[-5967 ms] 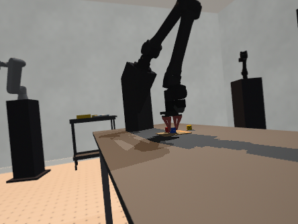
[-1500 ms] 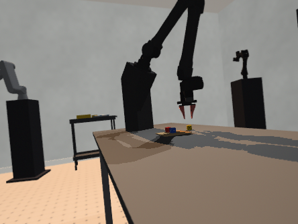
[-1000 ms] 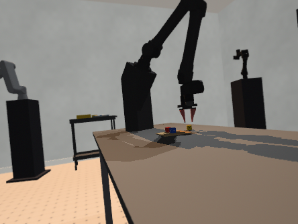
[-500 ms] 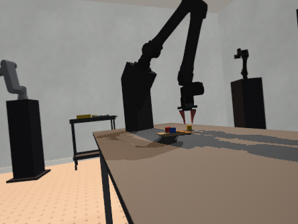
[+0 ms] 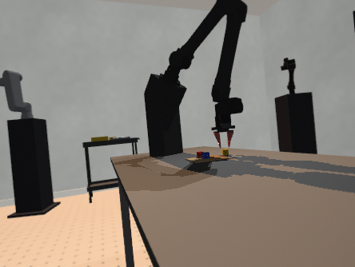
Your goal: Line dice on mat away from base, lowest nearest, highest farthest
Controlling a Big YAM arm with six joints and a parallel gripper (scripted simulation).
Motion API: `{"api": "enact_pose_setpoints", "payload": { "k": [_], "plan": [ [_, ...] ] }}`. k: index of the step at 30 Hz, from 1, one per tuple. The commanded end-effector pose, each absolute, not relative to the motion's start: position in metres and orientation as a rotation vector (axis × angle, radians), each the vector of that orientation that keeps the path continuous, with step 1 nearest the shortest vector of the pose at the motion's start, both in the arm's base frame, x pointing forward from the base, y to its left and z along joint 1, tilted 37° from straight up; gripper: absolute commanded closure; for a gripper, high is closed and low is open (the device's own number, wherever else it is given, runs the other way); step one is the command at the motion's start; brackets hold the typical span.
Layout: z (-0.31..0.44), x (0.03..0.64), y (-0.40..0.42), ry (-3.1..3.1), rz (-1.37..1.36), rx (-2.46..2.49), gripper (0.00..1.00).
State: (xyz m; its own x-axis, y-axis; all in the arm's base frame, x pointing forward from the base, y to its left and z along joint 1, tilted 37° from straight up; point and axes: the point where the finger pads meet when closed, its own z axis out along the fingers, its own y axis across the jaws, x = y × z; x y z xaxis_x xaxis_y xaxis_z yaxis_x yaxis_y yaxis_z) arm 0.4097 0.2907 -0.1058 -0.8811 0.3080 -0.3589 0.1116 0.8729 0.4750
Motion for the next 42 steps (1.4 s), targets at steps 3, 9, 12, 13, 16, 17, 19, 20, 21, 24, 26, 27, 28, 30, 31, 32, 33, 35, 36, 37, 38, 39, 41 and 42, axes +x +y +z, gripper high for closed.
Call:
{"api": "enact_pose_setpoints", "payload": {
  "k": [3,9,12,13,16,17,19,20,21,24,26,27,28,30,31,32,33,35,36,37,38,39,41,42],
  "plan": [
    [-0.1041,0.4088,0.2971,2.604,0.638,0.305,0.61],
    [-0.1041,0.4088,0.2971,2.604,0.638,0.305,0.61],
    [-0.1041,0.4088,0.2971,2.604,0.638,0.305,0.61],
    [-0.1041,0.4088,0.2971,2.604,0.638,0.305,0.61],
    [-0.1041,0.4088,0.2971,2.604,0.638,0.305,0.61],
    [-0.1041,0.4088,0.2971,2.604,0.638,0.305,0.61],
    [-0.1041,0.4088,0.2971,2.604,0.638,0.305,0.61],
    [-0.1041,0.4088,0.2971,2.604,0.638,0.305,0.61],
    [-0.1041,0.4088,0.2971,2.604,0.638,0.305,0.61],
    [-0.1041,0.4088,0.2971,2.604,0.638,0.305,0.61],
    [-0.1041,0.4088,0.2971,2.604,0.638,0.305,0.61],
    [-0.1040,0.4088,0.2972,2.604,0.638,0.305,0.61],
    [-0.1038,0.4089,0.2975,2.604,0.638,0.305,0.61],
    [-0.1030,0.4094,0.2980,2.603,0.639,0.306,0.61],
    [-0.1025,0.4098,0.2984,2.603,0.639,0.306,0.61],
    [-0.1020,0.4101,0.2988,2.603,0.639,0.306,0.61],
    [-0.1017,0.4100,0.2989,2.603,0.639,0.306,0.61],
    [-0.1011,0.4098,0.2991,2.604,0.638,0.306,0.61],
    [-0.1009,0.4098,0.2992,2.605,0.637,0.306,0.61],
    [-0.1007,0.4098,0.2993,2.605,0.637,0.306,0.61],
    [-0.1012,0.4088,0.2986,2.607,0.635,0.306,0.61],
    [-0.1021,0.4072,0.2975,2.611,0.632,0.306,0.61],
    [-0.1024,0.4071,0.2968,2.611,0.631,0.308,0.61],
    [-0.1024,0.4071,0.2968,2.611,0.631,0.308,0.61]
  ]
}}
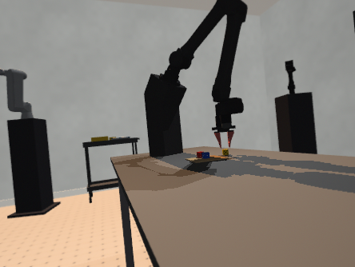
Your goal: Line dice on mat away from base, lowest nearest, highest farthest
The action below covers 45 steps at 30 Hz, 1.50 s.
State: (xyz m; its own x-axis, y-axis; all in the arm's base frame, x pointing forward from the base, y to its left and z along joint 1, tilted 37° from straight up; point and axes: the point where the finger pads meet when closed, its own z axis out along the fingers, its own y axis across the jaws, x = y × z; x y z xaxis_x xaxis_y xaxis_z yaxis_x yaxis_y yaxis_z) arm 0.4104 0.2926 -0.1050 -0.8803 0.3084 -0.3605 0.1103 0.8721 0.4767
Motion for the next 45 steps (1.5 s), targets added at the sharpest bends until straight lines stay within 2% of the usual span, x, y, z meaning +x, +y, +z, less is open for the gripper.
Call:
{"api": "enact_pose_setpoints", "payload": {
  "k": [1,45],
  "plan": [
    [-0.1024,0.4071,0.2968,2.611,0.631,0.308,0.61],
    [-0.1049,0.4050,0.2948,2.612,0.630,0.308,0.61]
  ]
}}
